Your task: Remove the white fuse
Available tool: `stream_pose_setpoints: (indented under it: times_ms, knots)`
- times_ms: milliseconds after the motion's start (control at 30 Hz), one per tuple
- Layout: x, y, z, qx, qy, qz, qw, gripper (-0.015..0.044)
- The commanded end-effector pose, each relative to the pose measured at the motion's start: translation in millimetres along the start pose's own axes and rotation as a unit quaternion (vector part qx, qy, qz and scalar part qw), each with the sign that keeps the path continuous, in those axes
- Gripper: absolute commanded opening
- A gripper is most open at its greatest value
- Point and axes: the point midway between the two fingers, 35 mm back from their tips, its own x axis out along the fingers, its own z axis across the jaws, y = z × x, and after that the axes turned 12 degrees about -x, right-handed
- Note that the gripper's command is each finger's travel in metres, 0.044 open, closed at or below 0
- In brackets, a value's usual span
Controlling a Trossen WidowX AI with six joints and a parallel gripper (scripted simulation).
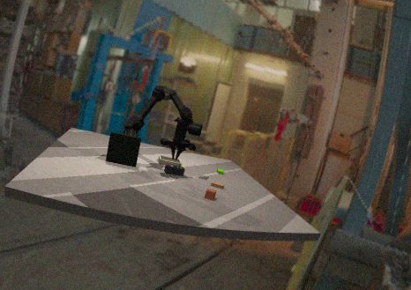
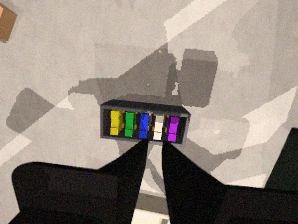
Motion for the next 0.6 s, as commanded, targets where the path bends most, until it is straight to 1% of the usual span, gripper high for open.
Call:
stream_pose_setpoints:
  times_ms: [0, 567]
  knots:
    - [3.6, 2.5, -0.6, -0.006, 0.001, 0.005, 1.000, 0.0060]
    - [19.8, 1.1, -2.0, -0.006, 0.000, 0.005, 1.000, 0.0060]
